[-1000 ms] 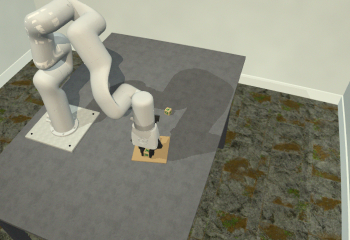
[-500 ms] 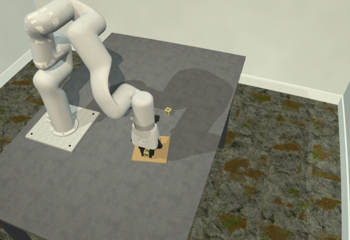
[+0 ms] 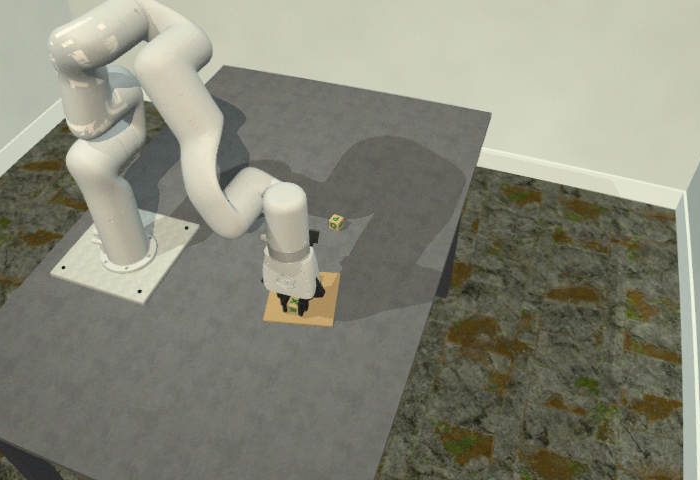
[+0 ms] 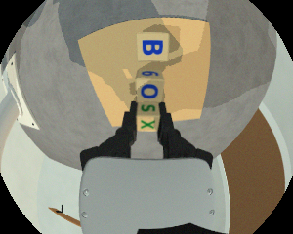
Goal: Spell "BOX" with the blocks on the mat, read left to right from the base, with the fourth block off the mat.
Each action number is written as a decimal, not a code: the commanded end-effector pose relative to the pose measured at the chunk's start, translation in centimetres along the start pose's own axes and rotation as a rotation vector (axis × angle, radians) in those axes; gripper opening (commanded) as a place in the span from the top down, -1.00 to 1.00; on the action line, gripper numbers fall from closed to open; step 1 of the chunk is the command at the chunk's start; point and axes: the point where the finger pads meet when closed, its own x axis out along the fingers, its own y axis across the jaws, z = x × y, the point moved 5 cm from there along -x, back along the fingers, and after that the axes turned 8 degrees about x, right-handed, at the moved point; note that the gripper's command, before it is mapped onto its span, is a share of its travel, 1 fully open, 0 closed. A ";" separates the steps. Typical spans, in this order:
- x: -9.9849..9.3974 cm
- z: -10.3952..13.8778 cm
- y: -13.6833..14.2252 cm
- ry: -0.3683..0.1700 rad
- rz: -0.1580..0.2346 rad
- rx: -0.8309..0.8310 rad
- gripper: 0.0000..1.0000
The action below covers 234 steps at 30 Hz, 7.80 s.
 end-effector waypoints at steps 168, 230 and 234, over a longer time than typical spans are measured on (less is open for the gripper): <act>0.3 0.0 0.1 0.000 0.003 0.000 0.49; -8.7 0.0 0.1 0.000 0.004 0.000 -1.00; -8.7 0.0 0.1 0.000 0.004 0.000 -1.00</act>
